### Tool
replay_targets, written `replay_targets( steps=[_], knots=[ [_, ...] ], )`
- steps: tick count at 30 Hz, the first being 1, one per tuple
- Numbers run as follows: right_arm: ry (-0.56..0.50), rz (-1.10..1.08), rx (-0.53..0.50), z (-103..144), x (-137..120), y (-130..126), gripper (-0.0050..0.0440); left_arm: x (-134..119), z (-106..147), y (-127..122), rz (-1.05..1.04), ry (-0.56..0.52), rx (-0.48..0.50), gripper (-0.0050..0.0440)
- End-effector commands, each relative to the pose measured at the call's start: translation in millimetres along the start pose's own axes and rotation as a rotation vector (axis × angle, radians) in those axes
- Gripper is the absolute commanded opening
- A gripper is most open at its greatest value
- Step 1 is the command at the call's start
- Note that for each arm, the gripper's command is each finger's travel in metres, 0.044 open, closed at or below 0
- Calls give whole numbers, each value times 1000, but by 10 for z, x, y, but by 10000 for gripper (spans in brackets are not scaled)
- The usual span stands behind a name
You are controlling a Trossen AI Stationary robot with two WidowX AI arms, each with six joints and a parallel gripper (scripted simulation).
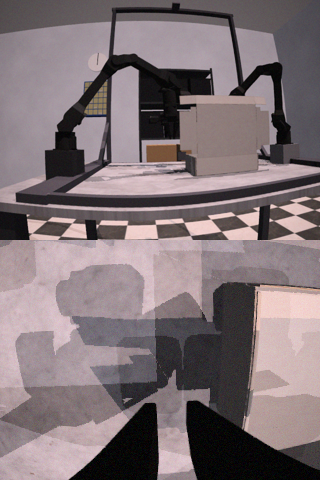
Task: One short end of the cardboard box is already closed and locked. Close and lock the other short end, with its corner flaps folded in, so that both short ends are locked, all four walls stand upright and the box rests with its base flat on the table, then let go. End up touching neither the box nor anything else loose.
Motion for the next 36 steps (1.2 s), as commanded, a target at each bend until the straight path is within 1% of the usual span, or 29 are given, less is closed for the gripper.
replay_targets(
  steps=[1, 10, 12, 15, 17, 20, 23, 25, 27, 36],
  knots=[
    [-20, -4, -28, 120, 20, -27, 0, -85, 85, 31, 10, 29, 18, 62],
    [-20, -4, -28, 120, 20, -27, 0, -89, 66, 17, 7, 29, 12, 62],
    [-20, -4, -28, 120, 20, -27, 0, -191, 31, -27, 22, 47, 9, 62],
    [-20, -4, -28, 120, 20, -27, 0, -526, -91, -216, 71, 110, -8, 62],
    [-20, -4, -28, 120, 20, -27, 0, -526, -91, -216, 71, 110, -8, 62],
    [-20, -3, -28, 120, 20, -27, 0, -956, -271, -614, 139, 194, -55, 62],
    [-20, -3, -28, 120, 20, -27, 0, -1193, -371, -888, 179, 252, -86, 62],
    [-20, -3, -28, 120, 20, -27, 0, -1288, -417, -1027, 196, 276, -102, 62],
    [-20, -3, -28, 120, 20, -27, 0, -1314, -430, -1069, 201, 283, -108, 62],
    [-20, -3, -28, 120, 21, -27, 0, -1320, -426, -1086, 202, 284, -114, 62]
  ],
)
Point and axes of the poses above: on each arm, the point midway between the two fingers, 35 mm back from their tips, its own z axis back along the fingers, its own y axis across the jaws, x = y × z, the point moved 1 cm from there along z, back along the fingers, and after that the axes turned 8 degrees about -z, right-handed, at the moved point
